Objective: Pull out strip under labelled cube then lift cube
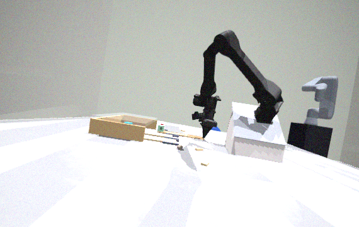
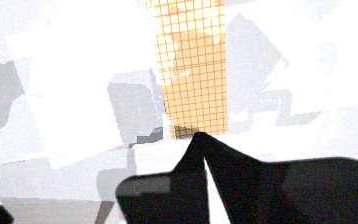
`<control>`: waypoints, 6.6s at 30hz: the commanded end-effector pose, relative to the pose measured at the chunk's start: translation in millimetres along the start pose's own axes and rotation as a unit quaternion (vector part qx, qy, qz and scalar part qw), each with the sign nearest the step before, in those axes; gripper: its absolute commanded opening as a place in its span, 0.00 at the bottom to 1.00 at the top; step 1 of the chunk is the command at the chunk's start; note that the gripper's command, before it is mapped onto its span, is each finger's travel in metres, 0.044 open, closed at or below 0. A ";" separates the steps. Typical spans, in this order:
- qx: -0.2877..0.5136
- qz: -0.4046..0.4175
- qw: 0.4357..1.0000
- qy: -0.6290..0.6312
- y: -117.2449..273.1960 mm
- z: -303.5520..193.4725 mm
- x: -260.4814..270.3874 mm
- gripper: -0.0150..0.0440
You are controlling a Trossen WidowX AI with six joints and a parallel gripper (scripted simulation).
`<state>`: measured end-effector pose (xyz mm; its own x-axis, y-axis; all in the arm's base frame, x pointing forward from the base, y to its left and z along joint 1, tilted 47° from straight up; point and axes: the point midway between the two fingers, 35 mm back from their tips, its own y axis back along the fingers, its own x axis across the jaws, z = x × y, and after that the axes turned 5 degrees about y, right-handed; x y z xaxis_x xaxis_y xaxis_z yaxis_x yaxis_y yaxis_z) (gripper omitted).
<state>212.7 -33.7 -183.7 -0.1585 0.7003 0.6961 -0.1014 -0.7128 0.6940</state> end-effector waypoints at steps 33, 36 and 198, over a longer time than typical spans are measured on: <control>0.017 0.006 0.996 0.086 40.8 16.8 -0.6 0.61; 0.017 0.006 0.996 0.087 40.9 28.7 -0.4 0.74; 0.016 0.007 0.996 0.087 85.3 96.5 48.0 0.25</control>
<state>290.2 -49.1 -80.6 -0.3184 0.6658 0.6748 -0.0629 -0.7251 0.6857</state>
